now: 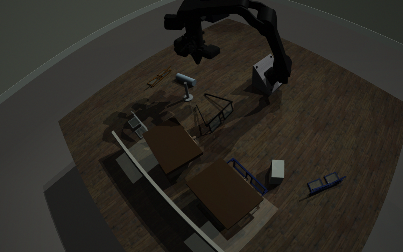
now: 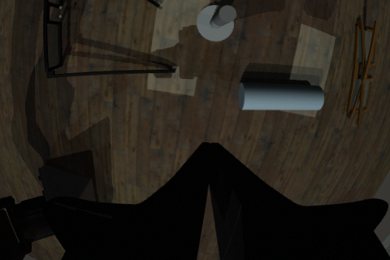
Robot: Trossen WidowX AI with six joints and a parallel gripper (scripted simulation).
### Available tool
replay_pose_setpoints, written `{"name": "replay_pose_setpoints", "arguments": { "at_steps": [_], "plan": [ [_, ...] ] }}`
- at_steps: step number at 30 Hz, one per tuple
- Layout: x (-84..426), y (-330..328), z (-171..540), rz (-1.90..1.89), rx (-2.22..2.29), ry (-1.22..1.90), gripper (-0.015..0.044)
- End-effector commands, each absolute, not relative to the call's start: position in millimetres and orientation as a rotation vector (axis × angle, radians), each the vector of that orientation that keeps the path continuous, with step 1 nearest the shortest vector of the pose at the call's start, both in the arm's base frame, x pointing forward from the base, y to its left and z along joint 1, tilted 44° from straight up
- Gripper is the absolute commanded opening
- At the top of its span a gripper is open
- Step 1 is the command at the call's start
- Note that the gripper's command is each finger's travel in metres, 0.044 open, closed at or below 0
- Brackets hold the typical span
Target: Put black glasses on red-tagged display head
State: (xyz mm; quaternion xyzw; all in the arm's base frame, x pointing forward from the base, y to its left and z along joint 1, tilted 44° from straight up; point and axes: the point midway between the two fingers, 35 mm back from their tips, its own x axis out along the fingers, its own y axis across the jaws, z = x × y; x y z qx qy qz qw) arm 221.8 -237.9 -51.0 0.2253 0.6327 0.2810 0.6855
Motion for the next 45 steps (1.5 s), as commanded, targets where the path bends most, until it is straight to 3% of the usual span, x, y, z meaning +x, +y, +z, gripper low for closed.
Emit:
{"name": "replay_pose_setpoints", "arguments": {
  "at_steps": [1,9,22,34,42,45],
  "plan": [
    [218,-235,-42,0.644,0.511,1.428,0.0],
    [222,-239,-47,0.627,0.501,1.416,0.02],
    [223,-236,-45,0.626,0.501,1.416,0.02],
    [262,-79,23,0.65,0.518,1.423,0.02],
    [260,-71,25,0.654,0.521,1.423,0.02],
    [260,-71,25,0.654,0.521,1.423,0.0121]
  ]
}}
